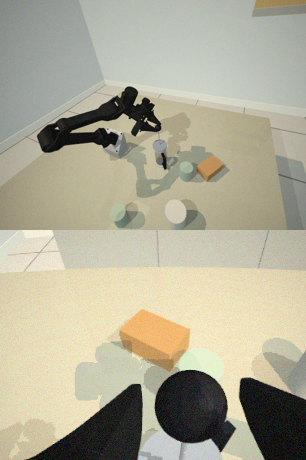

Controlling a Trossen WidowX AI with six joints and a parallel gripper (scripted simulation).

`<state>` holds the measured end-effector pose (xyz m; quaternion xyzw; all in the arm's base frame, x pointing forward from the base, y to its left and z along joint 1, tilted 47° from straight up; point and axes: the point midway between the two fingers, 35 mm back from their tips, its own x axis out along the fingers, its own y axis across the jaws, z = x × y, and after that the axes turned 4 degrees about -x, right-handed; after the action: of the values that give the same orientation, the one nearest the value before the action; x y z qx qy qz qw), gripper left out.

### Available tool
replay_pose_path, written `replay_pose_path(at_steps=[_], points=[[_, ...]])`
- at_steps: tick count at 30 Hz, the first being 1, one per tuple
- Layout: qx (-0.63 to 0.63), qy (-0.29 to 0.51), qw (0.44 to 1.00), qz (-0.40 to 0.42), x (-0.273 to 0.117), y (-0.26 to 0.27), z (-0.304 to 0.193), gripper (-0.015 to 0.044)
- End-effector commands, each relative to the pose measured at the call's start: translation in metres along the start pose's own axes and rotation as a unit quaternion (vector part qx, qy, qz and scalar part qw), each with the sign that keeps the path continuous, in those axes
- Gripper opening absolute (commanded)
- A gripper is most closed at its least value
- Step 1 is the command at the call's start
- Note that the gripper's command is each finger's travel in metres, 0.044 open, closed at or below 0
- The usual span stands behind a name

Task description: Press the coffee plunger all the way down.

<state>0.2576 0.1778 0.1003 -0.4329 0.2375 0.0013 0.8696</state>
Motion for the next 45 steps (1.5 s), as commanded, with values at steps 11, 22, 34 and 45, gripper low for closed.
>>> replay_pose_path(at_steps=[11, 22, 34, 45], points=[[-0.001, 0.000, 1.000, 0.002, 0.001, 0.001, 0.000, 0.0127], [-0.001, 0.001, 1.000, 0.003, 0.011, 0.004, -0.011, 0.0127], [0.000, 0.003, 1.000, 0.005, 0.023, 0.008, -0.026, 0.0127], [0.000, 0.003, 1.000, 0.005, 0.035, 0.010, -0.041, 0.0127]])
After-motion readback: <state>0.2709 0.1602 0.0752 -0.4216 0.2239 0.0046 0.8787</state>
